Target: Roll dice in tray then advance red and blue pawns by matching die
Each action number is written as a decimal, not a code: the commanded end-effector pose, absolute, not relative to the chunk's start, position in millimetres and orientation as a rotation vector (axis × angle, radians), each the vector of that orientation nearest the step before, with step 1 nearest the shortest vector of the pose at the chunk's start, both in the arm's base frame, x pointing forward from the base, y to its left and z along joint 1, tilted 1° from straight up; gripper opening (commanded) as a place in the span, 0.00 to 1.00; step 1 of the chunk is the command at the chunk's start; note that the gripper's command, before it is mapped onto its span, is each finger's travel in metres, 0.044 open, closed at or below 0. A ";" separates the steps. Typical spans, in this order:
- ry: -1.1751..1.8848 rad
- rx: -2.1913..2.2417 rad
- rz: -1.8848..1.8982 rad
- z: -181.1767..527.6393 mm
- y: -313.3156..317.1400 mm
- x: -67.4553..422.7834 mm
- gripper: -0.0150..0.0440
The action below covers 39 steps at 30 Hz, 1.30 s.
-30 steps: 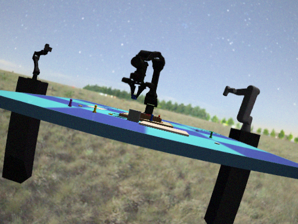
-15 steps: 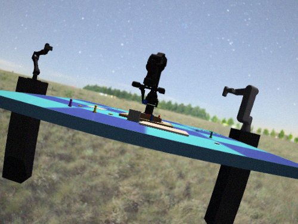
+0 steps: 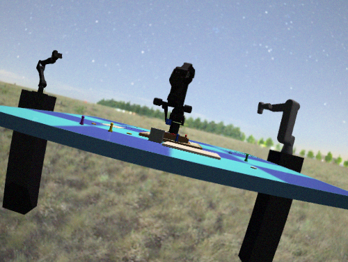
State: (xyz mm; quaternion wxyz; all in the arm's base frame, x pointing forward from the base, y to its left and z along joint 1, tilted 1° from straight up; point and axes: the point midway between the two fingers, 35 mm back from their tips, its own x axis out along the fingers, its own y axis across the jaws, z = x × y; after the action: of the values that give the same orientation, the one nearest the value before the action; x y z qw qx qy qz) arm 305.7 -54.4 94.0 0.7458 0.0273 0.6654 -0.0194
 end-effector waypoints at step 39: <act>0.708 0.036 -0.046 118.8 -5.5 289.1 0.25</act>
State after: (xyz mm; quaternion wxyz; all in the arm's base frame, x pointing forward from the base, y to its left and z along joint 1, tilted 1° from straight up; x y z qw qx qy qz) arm 292.9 -30.6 112.8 0.9371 0.0172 0.3478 -0.0246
